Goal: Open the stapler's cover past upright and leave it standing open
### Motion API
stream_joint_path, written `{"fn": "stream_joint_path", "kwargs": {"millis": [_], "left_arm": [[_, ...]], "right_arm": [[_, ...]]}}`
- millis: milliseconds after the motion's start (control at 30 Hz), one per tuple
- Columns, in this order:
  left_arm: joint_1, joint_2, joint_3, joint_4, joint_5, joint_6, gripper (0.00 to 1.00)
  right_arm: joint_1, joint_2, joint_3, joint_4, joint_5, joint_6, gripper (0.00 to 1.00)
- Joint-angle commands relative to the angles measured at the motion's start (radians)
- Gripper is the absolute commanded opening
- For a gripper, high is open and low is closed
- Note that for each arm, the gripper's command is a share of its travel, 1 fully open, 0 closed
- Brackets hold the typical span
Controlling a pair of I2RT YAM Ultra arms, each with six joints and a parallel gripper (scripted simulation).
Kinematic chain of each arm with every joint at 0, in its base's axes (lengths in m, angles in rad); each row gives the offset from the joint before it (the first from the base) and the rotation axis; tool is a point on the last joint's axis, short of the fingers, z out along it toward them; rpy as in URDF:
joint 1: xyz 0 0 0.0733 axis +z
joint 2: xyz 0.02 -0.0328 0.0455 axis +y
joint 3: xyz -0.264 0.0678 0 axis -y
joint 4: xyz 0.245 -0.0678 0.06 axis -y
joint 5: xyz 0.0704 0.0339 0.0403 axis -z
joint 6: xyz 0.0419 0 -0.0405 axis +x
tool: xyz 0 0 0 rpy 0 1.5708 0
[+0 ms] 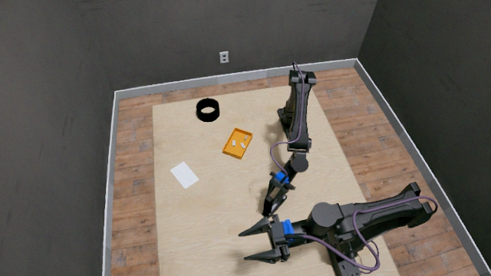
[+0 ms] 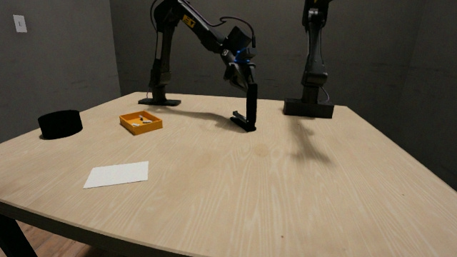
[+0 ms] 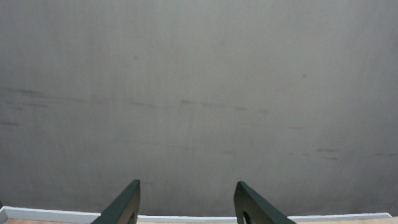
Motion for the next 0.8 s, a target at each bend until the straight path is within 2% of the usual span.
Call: {"fn": "stream_joint_path", "kwargs": {"millis": [0, 500, 567, 767], "left_arm": [[0.005, 0.001, -0.011, 0.007, 0.007, 0.006, 0.57], [0.005, 0.001, -0.011, 0.007, 0.007, 0.006, 0.57], [0.005, 0.001, -0.011, 0.007, 0.007, 0.006, 0.57], [0.005, 0.001, -0.011, 0.007, 0.007, 0.006, 0.57]], "right_arm": [[-0.013, -0.004, 0.055, -0.076, -0.026, 0.024, 0.21], [-0.078, 0.111, 0.355, -0.439, -0.158, 0.06, 0.21], [-0.078, 0.111, 0.355, -0.439, -0.158, 0.06, 0.21], [-0.103, 0.177, 0.493, -0.58, -0.209, 0.066, 0.21]]}}
